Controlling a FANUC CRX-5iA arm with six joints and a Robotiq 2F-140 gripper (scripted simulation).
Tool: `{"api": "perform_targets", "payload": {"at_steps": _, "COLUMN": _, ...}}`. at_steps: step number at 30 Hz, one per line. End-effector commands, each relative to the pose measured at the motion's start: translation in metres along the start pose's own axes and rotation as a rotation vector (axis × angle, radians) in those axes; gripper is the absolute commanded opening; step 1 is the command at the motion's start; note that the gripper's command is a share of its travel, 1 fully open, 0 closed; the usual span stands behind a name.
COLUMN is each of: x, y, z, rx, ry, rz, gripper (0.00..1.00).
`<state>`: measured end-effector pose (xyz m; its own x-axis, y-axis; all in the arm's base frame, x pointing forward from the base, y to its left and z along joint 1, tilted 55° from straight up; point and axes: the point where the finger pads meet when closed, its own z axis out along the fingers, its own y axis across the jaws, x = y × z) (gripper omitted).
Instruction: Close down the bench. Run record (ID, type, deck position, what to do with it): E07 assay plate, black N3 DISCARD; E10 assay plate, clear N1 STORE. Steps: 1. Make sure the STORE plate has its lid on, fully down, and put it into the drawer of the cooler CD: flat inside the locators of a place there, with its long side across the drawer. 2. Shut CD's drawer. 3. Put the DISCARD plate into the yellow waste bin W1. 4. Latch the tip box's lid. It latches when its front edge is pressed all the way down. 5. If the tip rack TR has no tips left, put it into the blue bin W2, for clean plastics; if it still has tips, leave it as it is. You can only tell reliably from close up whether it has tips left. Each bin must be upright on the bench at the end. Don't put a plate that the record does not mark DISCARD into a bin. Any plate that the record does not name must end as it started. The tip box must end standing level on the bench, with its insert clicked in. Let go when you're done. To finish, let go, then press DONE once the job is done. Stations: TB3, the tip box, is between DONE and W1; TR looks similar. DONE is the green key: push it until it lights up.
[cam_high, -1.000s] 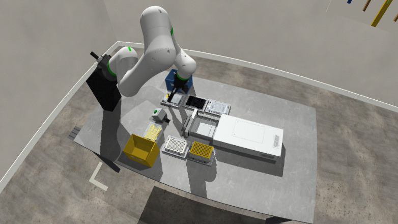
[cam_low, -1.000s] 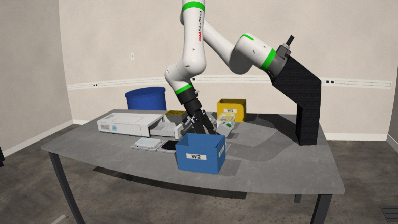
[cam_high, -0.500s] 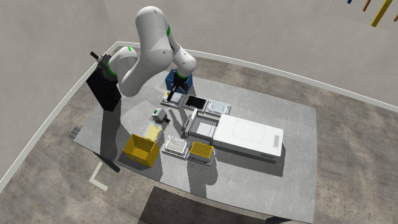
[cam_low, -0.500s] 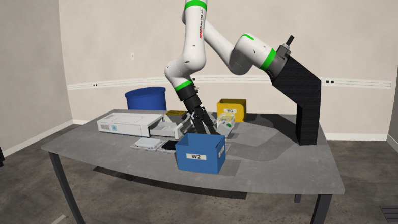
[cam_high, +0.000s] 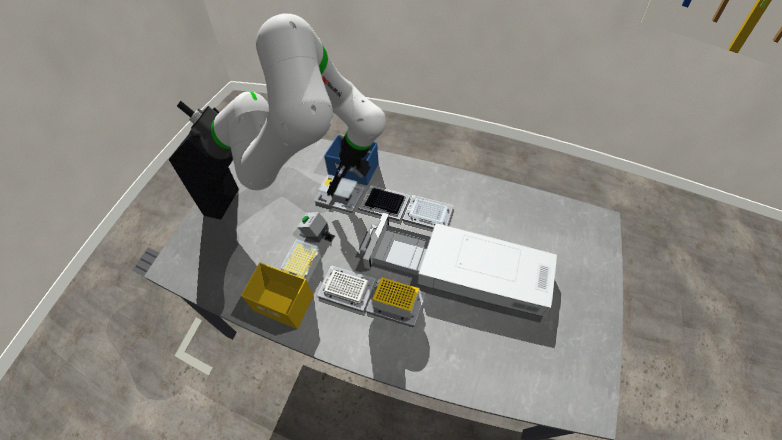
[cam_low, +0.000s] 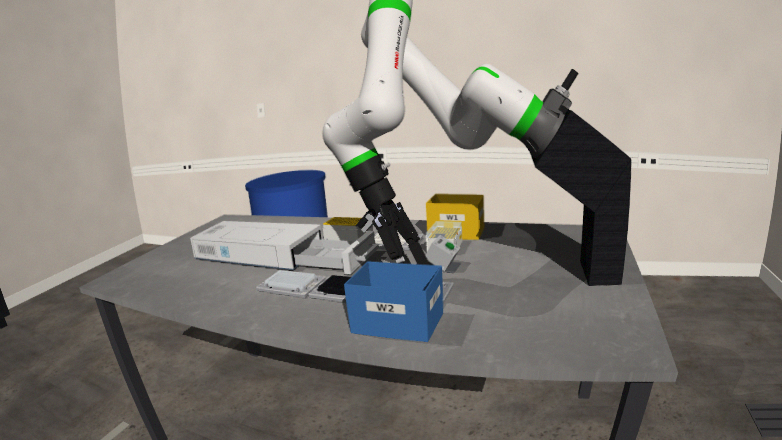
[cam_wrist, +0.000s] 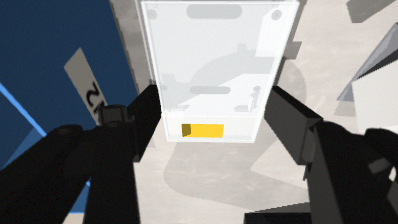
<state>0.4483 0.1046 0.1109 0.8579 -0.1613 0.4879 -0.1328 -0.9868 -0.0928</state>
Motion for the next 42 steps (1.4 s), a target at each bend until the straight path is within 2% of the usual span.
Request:
{"api": "perform_targets", "payload": {"at_steps": 1, "x": -0.001, "y": 0.0, "z": -0.002, "rx": 0.0, "ry": 0.001, "rz": 0.0, "gripper": 0.1}}
{"api": "perform_targets", "payload": {"at_steps": 42, "x": -0.021, "y": 0.0, "z": -0.046, "rx": 0.0, "ry": 0.001, "rz": 0.0, "gripper": 0.1}}
